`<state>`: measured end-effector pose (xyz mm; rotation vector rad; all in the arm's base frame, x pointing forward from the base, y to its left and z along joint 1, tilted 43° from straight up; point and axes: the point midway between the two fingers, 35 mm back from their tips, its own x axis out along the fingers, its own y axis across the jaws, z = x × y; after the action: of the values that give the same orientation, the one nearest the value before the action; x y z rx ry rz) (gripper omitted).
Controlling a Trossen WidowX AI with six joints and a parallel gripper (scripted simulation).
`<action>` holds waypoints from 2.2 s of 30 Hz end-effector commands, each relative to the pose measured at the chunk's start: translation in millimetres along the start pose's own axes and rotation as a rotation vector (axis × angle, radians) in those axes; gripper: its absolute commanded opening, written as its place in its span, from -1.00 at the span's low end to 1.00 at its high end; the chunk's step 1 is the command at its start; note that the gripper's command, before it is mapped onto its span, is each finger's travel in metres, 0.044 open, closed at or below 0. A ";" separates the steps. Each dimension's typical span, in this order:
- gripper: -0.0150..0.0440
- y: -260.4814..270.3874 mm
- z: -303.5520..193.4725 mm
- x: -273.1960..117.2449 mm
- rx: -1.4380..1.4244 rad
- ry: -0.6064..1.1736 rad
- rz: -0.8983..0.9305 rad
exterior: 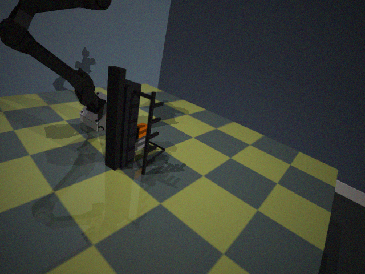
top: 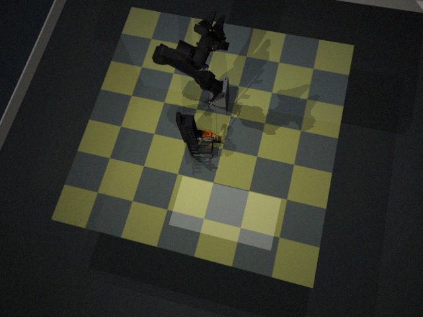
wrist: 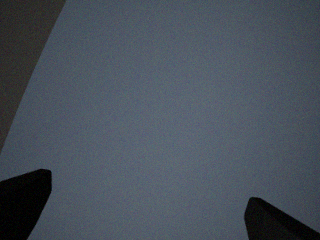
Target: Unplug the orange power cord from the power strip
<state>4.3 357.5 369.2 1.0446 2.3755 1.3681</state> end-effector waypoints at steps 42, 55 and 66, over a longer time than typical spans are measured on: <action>0.05 -213.7 210.2 -388.9 -0.403 -0.621 -1.898; 0.05 -257.2 109.2 -453.0 -0.240 0.597 -2.072; 0.05 -257.7 109.0 -452.2 -0.240 0.597 -2.072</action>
<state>264.5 47.6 25.0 -1.6980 1.7532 0.7820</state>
